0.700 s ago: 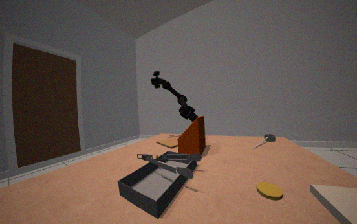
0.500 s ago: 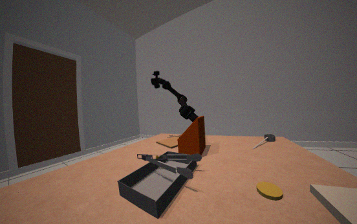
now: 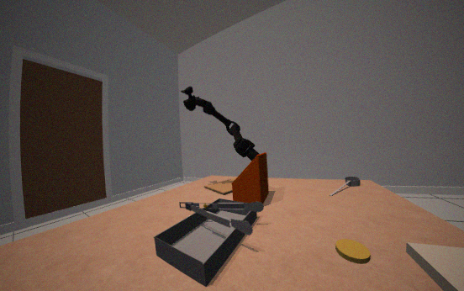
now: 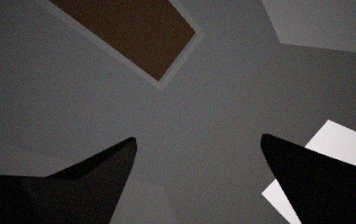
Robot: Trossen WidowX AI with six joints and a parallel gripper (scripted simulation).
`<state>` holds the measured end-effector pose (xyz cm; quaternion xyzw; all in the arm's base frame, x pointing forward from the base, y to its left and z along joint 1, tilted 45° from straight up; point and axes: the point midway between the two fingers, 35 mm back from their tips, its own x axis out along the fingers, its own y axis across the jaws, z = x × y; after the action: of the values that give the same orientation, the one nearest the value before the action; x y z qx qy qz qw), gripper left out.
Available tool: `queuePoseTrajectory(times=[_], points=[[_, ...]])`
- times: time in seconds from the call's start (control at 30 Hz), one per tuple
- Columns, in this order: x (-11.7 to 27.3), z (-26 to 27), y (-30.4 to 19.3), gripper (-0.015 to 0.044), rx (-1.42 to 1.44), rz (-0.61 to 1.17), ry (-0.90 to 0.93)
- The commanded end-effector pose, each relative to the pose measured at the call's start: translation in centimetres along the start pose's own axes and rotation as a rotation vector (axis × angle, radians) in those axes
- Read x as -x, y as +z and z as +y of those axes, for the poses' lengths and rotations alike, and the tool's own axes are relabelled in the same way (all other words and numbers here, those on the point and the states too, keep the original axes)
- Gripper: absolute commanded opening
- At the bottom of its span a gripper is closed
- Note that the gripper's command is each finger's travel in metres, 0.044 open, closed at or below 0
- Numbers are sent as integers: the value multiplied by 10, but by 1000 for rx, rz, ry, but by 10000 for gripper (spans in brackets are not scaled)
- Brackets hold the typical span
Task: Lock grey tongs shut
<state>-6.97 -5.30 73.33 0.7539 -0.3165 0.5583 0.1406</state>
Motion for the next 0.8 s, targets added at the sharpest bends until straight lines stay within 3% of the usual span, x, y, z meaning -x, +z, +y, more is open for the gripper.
queuePoseTrajectory(times=[0.0, 0.37, 0.77], points=[[-4, -37, 47, 440, 111, -114, -69], [10, -122, 181, 440, 429, -395, -277], [75, -190, 326, 440, 735, -696, -582]])
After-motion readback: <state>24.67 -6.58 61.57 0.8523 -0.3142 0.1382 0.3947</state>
